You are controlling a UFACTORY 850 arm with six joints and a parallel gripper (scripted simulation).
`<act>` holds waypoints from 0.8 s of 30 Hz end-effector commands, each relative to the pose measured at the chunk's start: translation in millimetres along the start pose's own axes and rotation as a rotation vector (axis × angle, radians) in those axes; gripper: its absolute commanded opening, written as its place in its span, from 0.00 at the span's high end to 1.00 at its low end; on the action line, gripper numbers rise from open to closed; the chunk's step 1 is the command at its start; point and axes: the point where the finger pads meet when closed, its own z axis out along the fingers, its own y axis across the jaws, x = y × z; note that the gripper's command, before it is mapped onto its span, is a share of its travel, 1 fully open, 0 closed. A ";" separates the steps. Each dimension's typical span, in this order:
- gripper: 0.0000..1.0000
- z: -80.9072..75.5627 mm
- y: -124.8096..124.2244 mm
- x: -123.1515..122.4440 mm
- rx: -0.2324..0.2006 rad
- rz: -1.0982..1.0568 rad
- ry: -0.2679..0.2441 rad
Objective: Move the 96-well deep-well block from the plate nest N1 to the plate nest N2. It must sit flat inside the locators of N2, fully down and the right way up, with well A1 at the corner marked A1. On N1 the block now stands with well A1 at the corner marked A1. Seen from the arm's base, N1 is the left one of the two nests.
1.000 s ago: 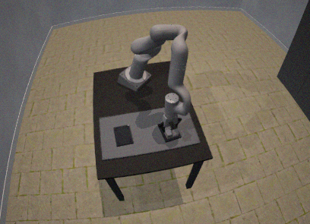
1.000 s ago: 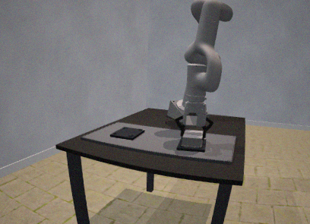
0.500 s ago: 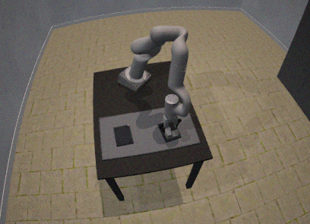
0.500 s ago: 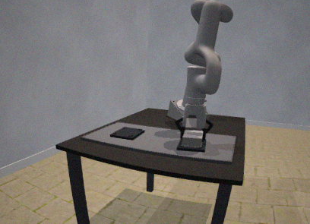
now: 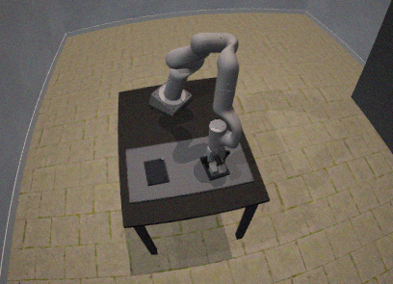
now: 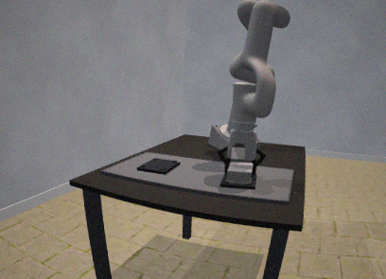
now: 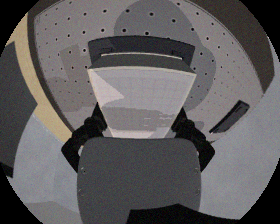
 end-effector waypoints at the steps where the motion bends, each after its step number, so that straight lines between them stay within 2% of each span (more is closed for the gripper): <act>1: 0.00 -0.7 -0.1 0.9 0.000 0.000 0.002; 2: 0.00 -0.7 -0.1 0.9 0.000 0.000 0.002; 3: 1.00 -1.0 -0.1 0.8 0.000 0.000 0.002; 24: 1.00 -0.9 -0.1 0.8 0.000 0.000 0.002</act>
